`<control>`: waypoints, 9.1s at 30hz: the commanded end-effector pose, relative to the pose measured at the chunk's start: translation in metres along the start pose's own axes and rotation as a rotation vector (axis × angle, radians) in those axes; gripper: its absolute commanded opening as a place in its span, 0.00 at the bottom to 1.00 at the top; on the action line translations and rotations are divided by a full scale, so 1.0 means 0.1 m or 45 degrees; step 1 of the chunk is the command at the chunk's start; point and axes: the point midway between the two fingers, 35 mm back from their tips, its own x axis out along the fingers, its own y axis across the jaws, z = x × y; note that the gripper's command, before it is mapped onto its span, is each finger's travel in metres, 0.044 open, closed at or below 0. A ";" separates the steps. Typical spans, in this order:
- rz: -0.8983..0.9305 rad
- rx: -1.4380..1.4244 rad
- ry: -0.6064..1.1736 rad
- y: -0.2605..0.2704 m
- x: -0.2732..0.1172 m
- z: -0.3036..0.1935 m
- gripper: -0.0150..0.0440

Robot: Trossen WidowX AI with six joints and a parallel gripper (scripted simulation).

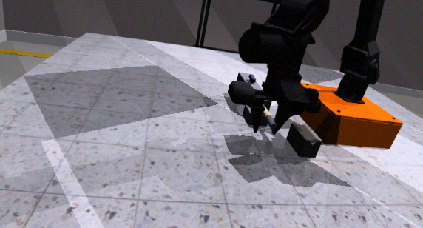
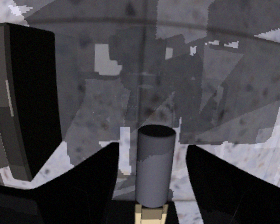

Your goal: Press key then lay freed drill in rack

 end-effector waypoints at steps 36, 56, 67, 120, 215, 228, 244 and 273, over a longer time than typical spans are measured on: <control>0.007 -0.007 -0.001 0.02 -0.04 0.12 0.25; 0.007 -0.007 -0.005 0.02 -0.04 0.41 0.25; 0.007 -0.007 -0.007 0.02 -0.04 0.56 0.25; 0.007 -0.007 -0.008 0.06 -0.29 0.64 0.25; 0.016 -0.007 -0.010 0.78 -0.27 0.82 0.25; 0.016 -0.007 -0.010 0.79 -0.15 0.81 0.25; 0.016 -0.007 -0.010 0.79 0.05 0.81 0.25; 0.016 -0.007 -0.010 0.82 0.10 0.77 0.25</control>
